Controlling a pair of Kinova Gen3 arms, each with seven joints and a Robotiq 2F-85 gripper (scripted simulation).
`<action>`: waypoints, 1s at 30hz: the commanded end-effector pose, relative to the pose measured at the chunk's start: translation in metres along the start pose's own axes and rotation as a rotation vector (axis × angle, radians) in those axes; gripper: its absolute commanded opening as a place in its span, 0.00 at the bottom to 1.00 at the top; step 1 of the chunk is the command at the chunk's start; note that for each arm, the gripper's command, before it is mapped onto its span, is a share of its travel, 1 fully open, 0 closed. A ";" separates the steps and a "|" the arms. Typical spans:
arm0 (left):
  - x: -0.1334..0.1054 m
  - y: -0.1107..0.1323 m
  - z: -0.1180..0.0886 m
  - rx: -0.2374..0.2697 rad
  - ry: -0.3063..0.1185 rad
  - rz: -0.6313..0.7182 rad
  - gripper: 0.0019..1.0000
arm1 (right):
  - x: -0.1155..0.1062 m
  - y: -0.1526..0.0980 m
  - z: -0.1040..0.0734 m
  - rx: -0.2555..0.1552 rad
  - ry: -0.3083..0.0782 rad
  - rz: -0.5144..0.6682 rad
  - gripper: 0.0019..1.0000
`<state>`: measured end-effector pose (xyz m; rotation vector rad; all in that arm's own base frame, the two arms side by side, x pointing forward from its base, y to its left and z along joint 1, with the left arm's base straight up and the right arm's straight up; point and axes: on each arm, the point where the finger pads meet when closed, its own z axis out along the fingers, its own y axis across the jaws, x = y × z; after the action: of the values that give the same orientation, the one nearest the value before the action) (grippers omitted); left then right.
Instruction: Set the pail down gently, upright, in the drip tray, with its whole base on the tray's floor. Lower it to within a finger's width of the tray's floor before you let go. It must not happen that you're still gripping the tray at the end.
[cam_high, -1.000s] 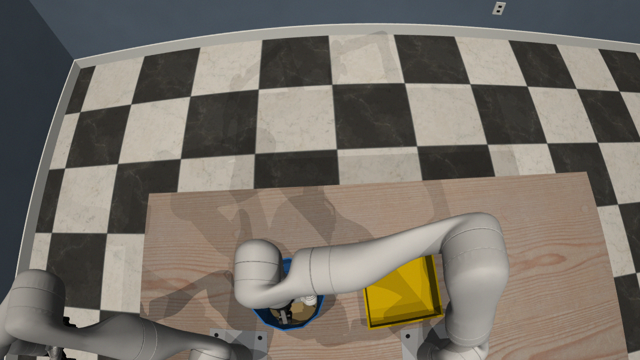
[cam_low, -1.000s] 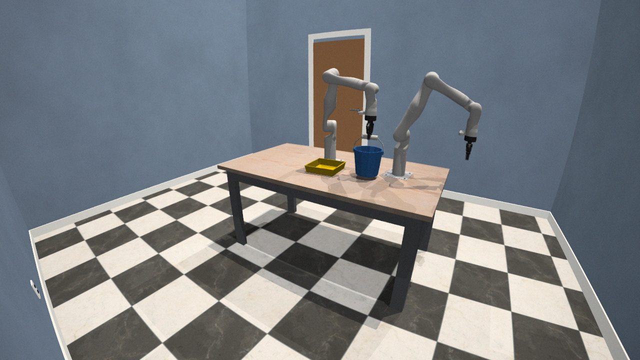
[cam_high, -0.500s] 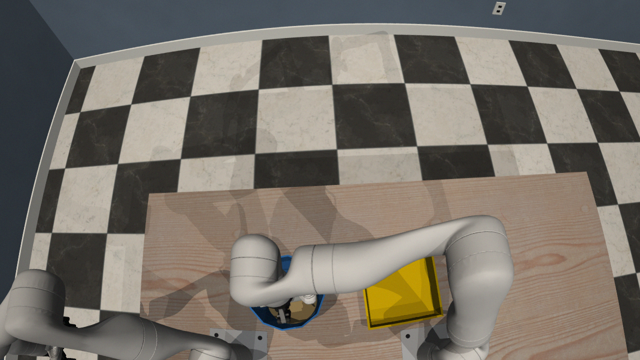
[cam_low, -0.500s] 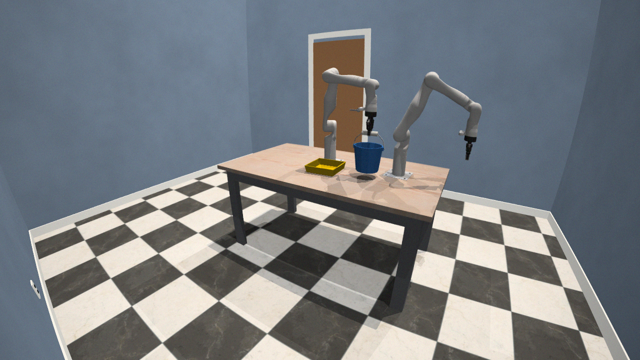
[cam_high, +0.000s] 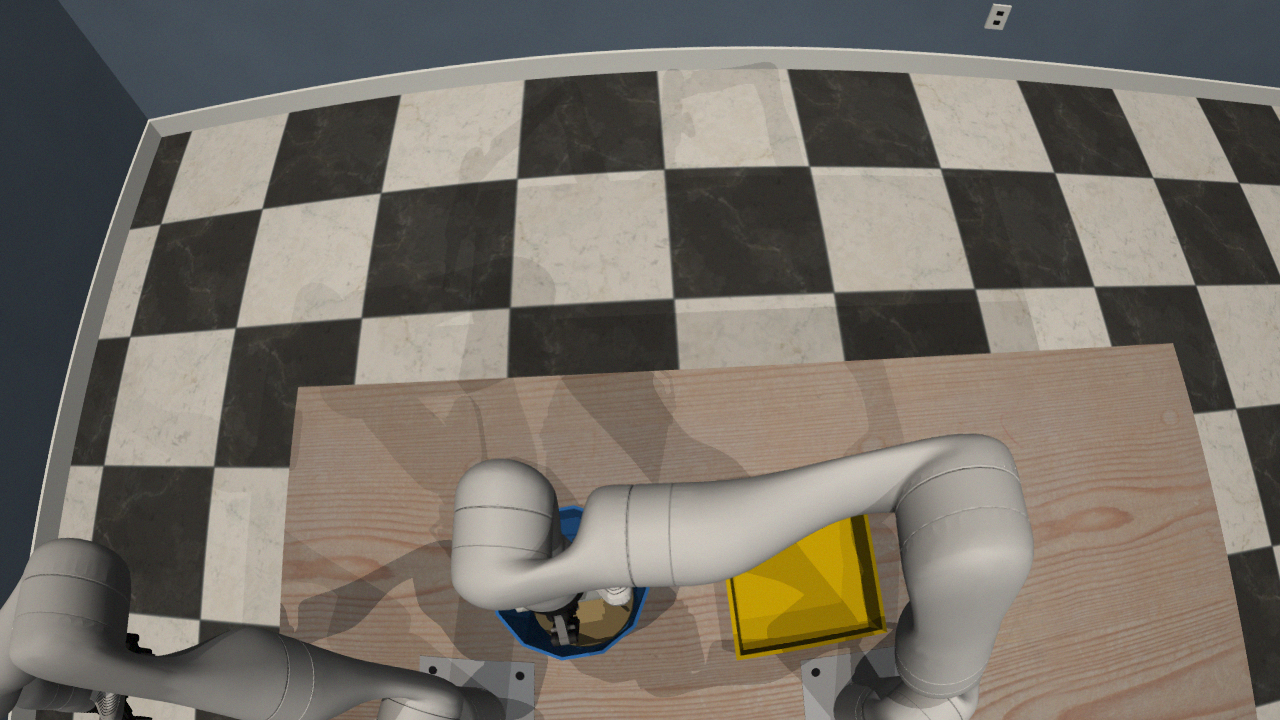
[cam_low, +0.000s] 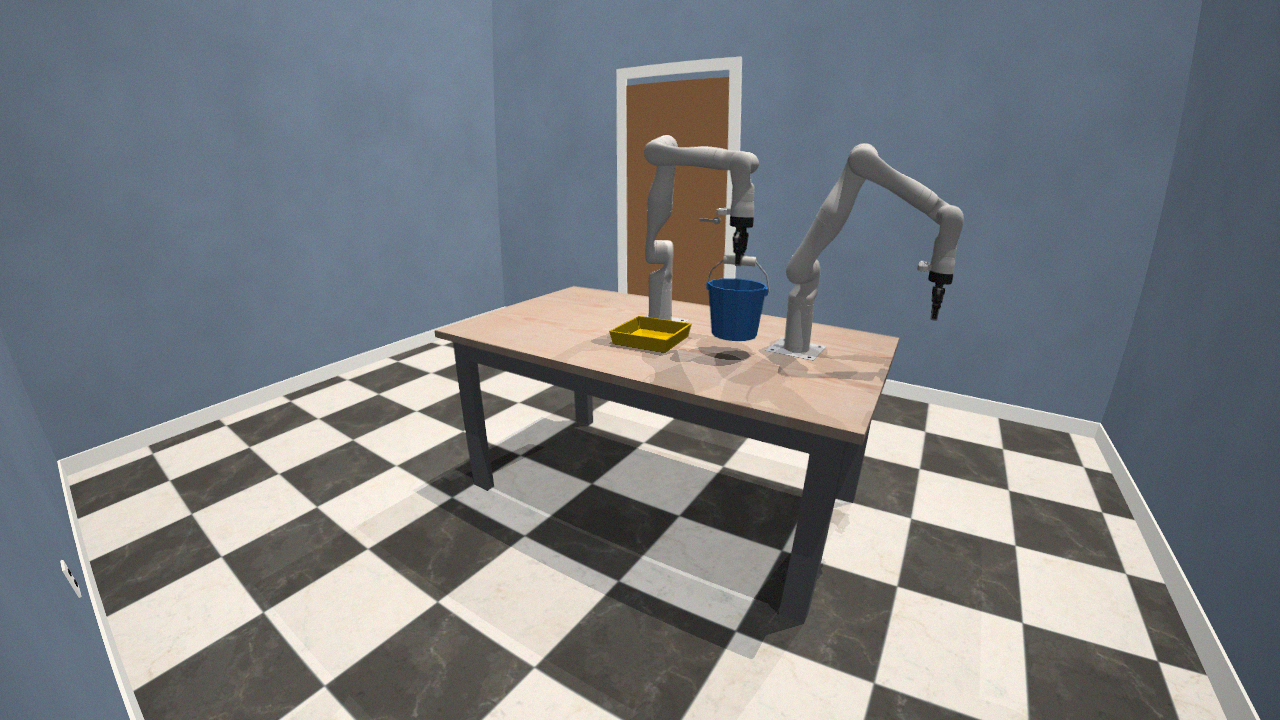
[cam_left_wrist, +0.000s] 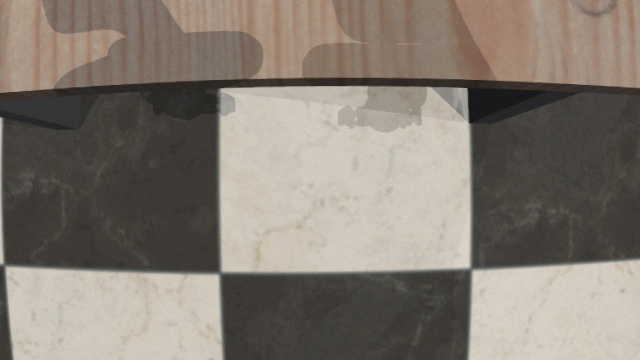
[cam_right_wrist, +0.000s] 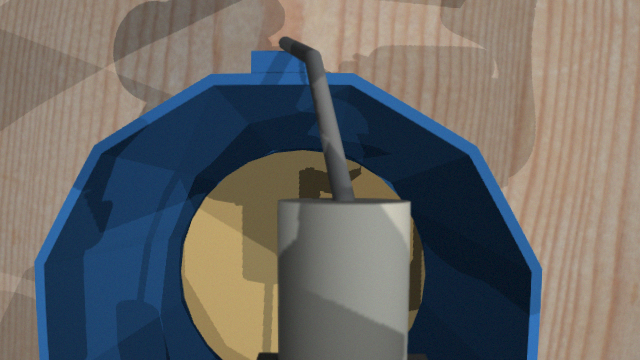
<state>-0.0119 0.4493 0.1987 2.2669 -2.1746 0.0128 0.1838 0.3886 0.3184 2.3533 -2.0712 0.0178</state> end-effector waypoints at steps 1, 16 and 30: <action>-0.001 0.004 -0.001 -0.005 -0.006 0.006 1.00 | -0.002 0.003 -0.010 0.002 -0.011 -0.008 0.10; -0.001 0.004 -0.001 -0.005 -0.006 0.006 1.00 | -0.001 0.003 -0.019 0.002 -0.011 -0.008 0.10; -0.001 0.004 -0.001 -0.005 -0.006 0.006 1.00 | -0.001 0.003 -0.019 0.002 -0.011 -0.008 0.10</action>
<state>-0.0119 0.4493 0.1987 2.2669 -2.1746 0.0128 0.1838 0.3893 0.3308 2.3543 -2.0728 0.0166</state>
